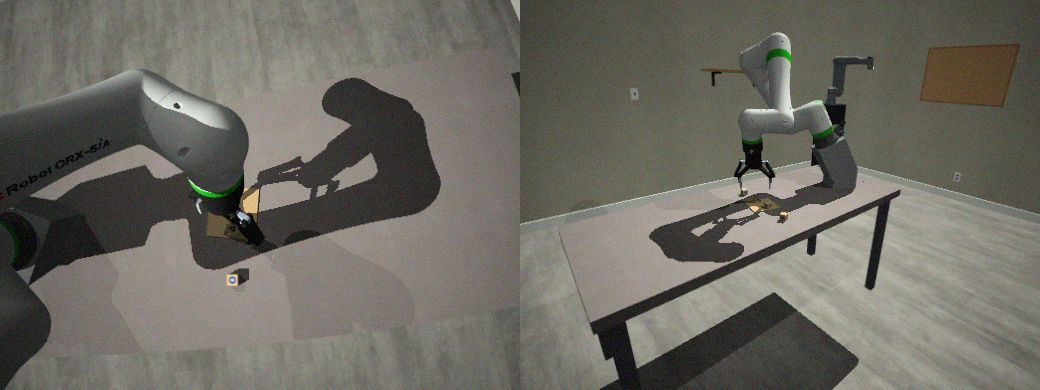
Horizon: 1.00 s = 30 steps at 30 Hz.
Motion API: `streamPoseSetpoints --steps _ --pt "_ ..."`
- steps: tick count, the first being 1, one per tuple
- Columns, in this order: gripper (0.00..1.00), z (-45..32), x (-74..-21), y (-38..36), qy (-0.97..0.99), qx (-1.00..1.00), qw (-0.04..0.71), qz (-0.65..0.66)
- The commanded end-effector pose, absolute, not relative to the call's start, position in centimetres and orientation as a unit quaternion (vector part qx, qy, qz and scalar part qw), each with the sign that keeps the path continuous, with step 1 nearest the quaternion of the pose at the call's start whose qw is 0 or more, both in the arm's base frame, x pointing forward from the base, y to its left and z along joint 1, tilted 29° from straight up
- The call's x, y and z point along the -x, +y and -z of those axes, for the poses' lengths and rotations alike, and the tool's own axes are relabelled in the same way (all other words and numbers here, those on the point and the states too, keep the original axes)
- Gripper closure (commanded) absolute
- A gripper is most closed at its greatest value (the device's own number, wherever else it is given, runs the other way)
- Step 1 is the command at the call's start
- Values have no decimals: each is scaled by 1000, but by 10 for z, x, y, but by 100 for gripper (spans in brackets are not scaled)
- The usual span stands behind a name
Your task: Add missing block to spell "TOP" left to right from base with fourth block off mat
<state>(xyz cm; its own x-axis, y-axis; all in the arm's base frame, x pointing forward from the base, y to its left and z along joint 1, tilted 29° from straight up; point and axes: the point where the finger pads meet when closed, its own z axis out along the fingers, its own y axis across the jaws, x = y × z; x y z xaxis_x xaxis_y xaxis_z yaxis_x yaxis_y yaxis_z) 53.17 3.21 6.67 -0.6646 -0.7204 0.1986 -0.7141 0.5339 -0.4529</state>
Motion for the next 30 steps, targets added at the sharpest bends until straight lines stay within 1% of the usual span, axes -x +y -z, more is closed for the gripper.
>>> streamPoseSetpoints --steps 1,21,30 --pt "0 -71 -532 30 868 428 -2 252" --pt "0 -107 -532 12 779 588 -65 208" --pt "0 -129 -529 4 703 685 -91 168"
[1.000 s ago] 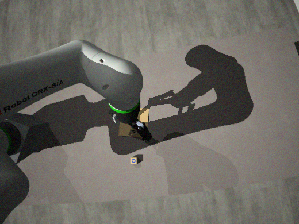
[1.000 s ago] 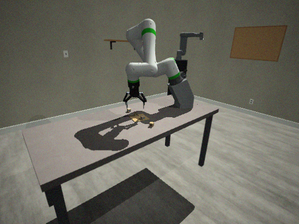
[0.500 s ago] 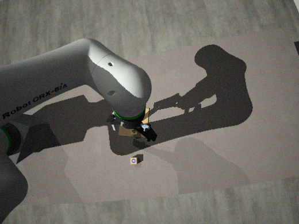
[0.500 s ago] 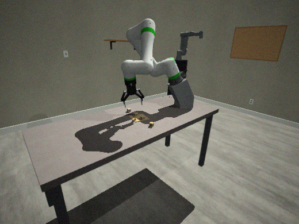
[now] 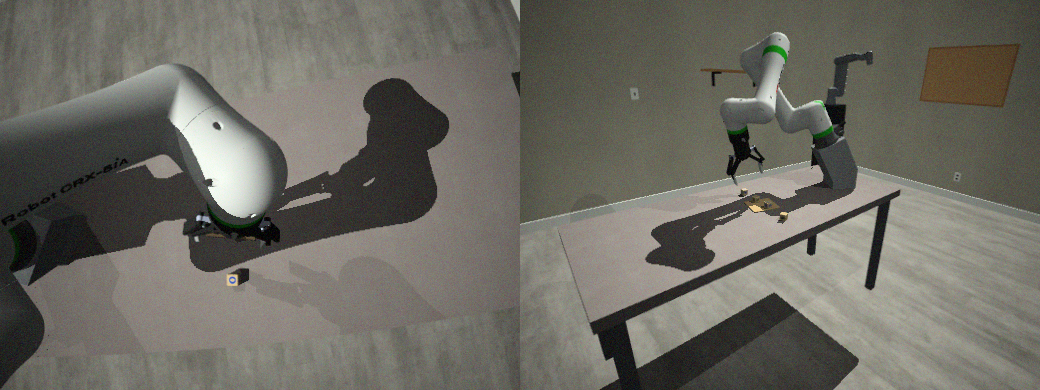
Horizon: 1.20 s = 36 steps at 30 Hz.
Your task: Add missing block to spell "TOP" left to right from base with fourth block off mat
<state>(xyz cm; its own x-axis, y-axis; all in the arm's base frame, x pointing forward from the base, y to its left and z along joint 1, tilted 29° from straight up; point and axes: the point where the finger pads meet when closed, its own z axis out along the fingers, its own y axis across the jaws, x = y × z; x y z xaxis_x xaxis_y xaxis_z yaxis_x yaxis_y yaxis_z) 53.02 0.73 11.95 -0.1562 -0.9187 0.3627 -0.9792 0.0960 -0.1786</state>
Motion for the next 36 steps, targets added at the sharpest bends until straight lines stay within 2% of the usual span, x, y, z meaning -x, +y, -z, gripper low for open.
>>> streamPoseSetpoints --steps 1,18,36 --pt "0 -129 -529 4 -703 -685 91 -168" --pt "0 -162 -523 -2 -566 -811 103 -105" --pt "0 -202 -515 -4 -371 -924 81 -42"
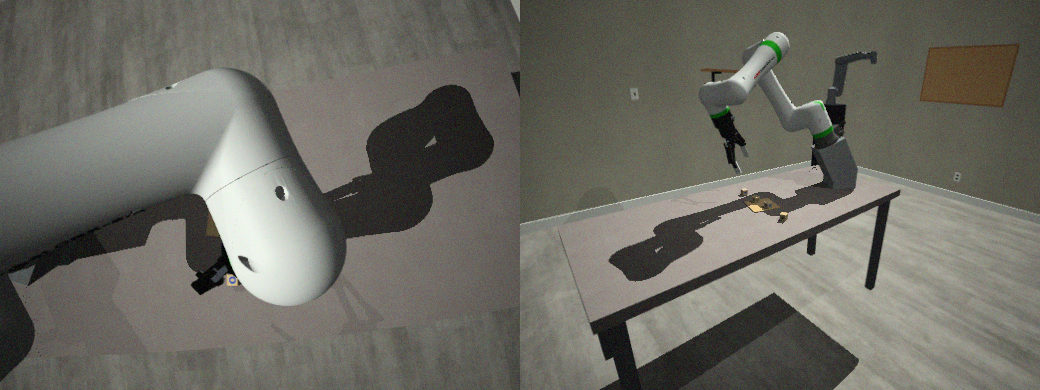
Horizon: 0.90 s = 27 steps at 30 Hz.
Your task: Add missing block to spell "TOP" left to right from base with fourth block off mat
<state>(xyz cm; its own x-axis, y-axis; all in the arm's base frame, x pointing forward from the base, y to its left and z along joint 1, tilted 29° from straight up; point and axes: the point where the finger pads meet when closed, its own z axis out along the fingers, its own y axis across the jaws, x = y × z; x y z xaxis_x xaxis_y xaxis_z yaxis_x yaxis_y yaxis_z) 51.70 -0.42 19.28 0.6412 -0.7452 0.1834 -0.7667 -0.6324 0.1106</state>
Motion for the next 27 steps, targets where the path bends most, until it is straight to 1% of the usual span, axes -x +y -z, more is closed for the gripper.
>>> streamPoseSetpoints --steps 1,6,27 --pt "0 -204 -515 -4 -359 -929 79 -40" --pt "0 -211 -513 -4 -322 -943 72 -31" --pt "0 -265 -502 -1 -36 -999 8 0"
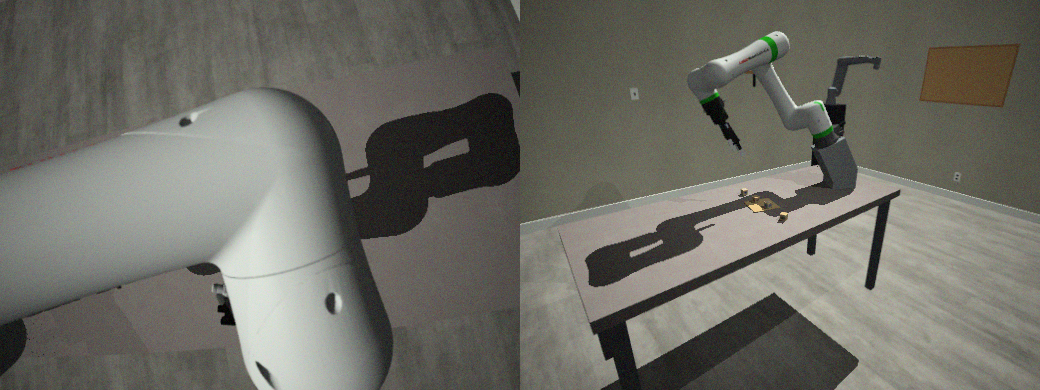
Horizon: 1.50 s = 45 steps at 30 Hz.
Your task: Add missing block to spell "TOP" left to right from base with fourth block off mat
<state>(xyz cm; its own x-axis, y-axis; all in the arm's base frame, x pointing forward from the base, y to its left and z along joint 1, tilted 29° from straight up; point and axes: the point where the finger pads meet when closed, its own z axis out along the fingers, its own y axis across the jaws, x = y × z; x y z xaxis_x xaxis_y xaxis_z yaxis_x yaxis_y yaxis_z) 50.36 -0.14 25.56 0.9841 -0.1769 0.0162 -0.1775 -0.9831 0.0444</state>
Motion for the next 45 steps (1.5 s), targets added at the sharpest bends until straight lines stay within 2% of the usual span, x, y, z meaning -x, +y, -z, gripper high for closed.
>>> streamPoseSetpoints --steps 1,30,45 --pt "0 -268 -501 0 -23 -1000 5 0" --pt "0 -214 -514 -46 -349 -933 74 -49" --pt "0 -180 -521 -72 -544 -827 95 -109"
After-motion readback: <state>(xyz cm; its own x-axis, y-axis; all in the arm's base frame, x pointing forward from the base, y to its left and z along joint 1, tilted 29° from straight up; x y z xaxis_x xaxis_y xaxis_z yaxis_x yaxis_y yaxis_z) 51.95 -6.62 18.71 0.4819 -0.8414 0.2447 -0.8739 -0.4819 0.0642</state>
